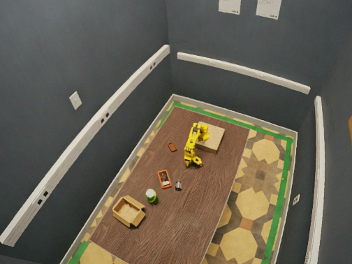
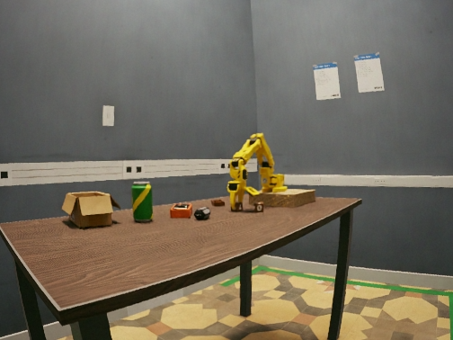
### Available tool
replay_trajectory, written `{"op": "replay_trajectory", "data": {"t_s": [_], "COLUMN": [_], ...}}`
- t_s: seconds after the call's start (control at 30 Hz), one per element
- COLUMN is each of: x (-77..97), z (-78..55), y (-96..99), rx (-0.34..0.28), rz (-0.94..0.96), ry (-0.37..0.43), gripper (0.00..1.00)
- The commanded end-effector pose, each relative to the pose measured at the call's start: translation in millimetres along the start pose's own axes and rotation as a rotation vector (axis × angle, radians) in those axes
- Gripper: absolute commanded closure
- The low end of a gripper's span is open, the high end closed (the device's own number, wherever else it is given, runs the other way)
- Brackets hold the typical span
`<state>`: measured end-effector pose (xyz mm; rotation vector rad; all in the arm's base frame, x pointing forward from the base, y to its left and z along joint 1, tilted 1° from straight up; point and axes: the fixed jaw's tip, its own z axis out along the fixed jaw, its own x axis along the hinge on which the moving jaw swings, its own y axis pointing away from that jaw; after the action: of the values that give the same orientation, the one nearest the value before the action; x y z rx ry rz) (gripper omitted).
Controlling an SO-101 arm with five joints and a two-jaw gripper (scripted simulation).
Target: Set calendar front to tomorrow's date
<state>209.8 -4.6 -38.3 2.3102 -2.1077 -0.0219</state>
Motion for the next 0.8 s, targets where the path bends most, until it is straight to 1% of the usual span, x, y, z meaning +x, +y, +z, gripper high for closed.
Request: {"op": "replay_trajectory", "data": {"t_s": [0.0,0.4,0.77], "x": [0.0,0.0,0.0], "z": [1.9,1.9,1.9], "y": [1.0,0.9,0.9], "rx": [-0.014,-0.014,-0.014], "rz": [-0.006,-0.006,-0.006], "ry": [-0.003,-0.003,-0.003], "gripper": [0.79,0.8,0.89]}}
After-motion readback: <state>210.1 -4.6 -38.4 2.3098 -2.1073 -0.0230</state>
